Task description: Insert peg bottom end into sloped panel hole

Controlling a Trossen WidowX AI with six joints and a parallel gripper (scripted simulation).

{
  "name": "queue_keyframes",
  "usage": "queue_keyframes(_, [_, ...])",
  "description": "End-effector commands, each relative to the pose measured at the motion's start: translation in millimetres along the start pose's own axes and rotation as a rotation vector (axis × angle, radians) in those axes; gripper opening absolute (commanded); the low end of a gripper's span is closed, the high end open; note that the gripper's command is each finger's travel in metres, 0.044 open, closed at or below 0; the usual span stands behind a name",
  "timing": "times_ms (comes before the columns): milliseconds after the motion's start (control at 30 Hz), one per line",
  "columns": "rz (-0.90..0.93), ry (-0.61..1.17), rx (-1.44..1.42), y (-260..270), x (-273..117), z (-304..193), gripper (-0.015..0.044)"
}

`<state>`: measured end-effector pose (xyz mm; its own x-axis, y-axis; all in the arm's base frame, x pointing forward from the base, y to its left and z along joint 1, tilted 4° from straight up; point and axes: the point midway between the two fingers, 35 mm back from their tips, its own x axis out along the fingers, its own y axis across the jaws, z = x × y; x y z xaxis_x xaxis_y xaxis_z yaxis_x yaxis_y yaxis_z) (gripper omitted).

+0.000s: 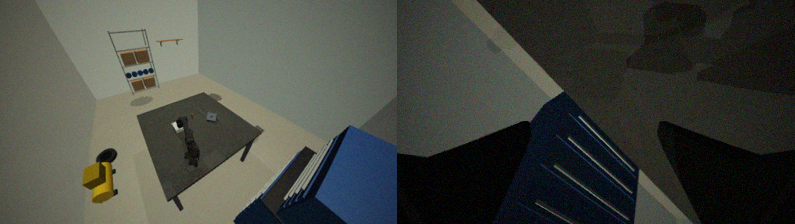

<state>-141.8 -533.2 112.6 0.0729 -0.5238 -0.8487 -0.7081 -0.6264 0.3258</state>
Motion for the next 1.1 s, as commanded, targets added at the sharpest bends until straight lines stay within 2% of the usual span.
queue_keyframes(0, [-0.037,0.012,-0.123,-22.8,2.7,-21.0,0.0440])
queue_keyframes(1067, [-0.196,0.132,-1.157,-189.0,-5.1,-139.9,0.0440])
